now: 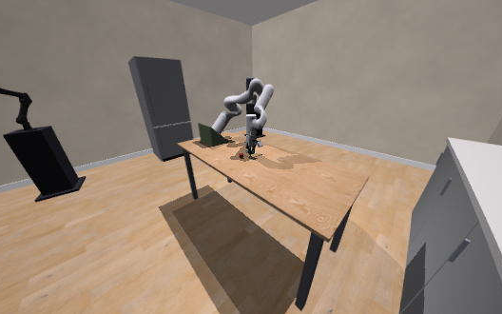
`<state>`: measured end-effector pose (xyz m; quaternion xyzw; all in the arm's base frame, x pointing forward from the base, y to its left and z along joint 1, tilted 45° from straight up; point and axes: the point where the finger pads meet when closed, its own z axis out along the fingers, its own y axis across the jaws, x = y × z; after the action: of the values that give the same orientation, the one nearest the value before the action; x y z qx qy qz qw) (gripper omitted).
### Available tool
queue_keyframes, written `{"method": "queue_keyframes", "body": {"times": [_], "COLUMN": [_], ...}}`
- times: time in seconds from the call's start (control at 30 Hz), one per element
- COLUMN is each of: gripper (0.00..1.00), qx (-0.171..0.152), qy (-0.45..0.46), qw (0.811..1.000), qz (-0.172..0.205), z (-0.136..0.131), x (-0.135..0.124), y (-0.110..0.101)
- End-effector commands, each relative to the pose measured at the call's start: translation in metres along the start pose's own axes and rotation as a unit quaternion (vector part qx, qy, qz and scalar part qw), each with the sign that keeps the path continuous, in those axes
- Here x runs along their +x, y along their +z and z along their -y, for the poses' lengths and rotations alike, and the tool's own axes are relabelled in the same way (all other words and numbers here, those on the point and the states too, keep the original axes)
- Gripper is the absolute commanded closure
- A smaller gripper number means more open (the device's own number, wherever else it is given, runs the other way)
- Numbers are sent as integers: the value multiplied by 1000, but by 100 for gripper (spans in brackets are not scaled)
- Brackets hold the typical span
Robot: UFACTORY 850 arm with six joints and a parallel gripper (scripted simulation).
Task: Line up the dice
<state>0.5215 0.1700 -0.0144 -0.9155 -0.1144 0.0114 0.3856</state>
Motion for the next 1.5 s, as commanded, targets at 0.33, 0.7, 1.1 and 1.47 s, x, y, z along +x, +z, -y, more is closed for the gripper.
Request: {"method": "queue_keyframes", "body": {"times": [0.33, 0.7, 1.1, 1.47], "gripper": [53, 53, 53, 53], "qx": [0, 0, 0, 0], "qy": [0, 0, 0, 0], "qw": [1000, 1000, 1000, 1000], "qz": [-1, -1, -1, -1], "z": [0, 0, 0, 0], "x": [1, 1, 1, 1], "y": [-1, -8, -56, -89]}}
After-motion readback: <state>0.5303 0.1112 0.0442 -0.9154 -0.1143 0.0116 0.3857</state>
